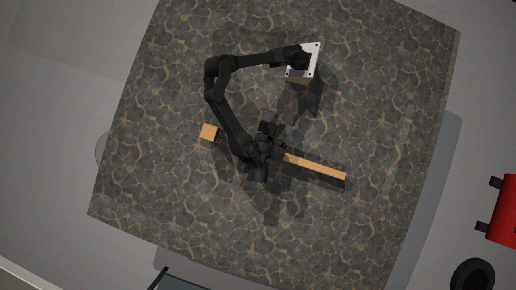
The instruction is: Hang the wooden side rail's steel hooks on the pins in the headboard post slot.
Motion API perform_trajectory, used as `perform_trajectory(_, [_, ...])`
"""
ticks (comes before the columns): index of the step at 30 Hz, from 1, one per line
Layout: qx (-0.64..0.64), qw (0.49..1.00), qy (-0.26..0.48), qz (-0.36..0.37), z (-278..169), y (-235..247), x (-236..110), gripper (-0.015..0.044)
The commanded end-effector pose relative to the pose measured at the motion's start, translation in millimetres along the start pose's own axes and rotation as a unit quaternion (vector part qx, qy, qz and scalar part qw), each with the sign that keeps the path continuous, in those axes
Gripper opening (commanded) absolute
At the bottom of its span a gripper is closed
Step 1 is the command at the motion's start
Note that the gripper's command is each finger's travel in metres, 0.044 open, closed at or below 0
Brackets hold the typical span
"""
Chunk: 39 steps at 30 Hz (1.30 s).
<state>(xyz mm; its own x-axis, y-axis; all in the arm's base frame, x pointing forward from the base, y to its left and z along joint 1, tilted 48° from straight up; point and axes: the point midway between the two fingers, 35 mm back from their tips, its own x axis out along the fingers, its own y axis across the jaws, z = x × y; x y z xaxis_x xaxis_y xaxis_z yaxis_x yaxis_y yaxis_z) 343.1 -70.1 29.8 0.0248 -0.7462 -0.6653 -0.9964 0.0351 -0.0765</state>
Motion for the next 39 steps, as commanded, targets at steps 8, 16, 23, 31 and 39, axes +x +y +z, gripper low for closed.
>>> perform_trajectory(8, [0.004,1.0,-0.001,-0.005,0.4,-2.5,-5.4,0.0])
perform_trajectory(16, [0.004,1.0,-0.001,-0.005,0.4,-2.5,-6.7,0.0])
perform_trajectory(23, [0.004,1.0,-0.001,-0.005,0.5,-2.5,-7.9,0.0])
perform_trajectory(31, [0.004,1.0,-0.001,-0.005,0.5,-2.5,-9.2,0.0])
perform_trajectory(39, [0.004,1.0,-0.001,-0.005,0.5,-2.5,-10.5,0.0])
